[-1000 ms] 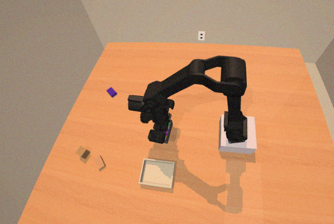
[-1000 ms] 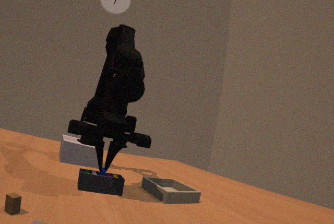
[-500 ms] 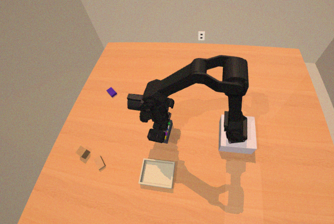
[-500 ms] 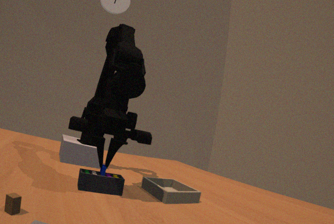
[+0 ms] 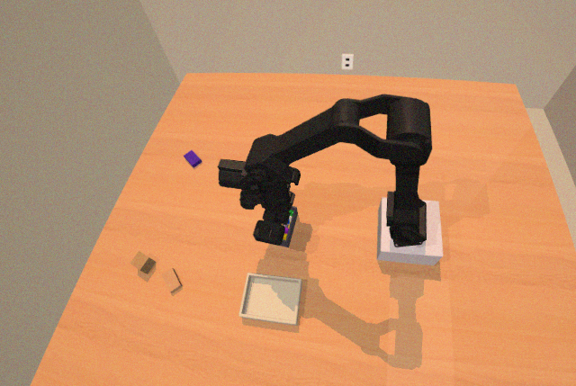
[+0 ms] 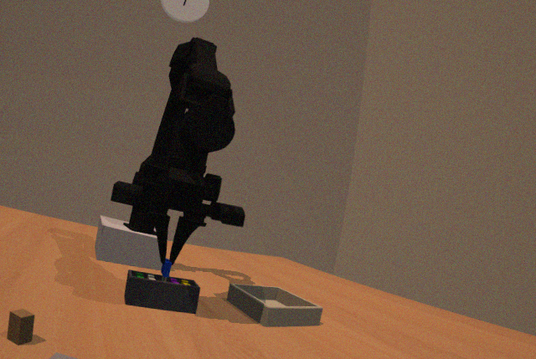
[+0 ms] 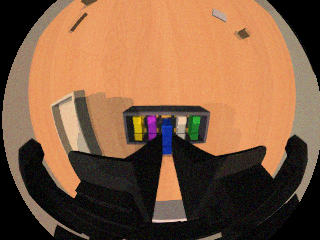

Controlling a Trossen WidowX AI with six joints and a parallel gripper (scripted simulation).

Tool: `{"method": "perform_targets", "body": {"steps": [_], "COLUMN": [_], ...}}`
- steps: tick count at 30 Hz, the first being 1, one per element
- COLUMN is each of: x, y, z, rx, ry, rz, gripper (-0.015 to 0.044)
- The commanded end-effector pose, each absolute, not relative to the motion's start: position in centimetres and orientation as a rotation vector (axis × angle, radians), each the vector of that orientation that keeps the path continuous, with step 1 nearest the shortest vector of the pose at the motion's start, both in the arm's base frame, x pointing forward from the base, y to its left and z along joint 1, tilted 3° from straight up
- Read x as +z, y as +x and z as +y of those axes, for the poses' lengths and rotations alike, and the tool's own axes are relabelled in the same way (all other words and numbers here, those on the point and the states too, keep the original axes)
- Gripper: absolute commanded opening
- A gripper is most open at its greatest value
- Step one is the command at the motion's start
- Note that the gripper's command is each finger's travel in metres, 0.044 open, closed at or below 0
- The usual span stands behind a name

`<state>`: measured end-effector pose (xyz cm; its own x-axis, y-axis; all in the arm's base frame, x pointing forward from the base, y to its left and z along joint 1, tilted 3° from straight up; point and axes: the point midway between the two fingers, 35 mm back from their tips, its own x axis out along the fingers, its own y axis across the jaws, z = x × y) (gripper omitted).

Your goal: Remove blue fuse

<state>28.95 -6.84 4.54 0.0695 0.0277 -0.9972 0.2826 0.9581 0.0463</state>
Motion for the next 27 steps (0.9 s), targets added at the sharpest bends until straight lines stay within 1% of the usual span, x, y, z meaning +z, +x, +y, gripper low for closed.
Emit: {"method": "perform_targets", "body": {"steps": [1,27], "x": [4.9,7.2], "y": [29.0,28.8], "z": [-6.9,-7.0], "rx": [-0.199,-0.201], "ry": [0.252,0.252], "rz": [1.489,1.489], "gripper": [0.0000,0.0000]}}
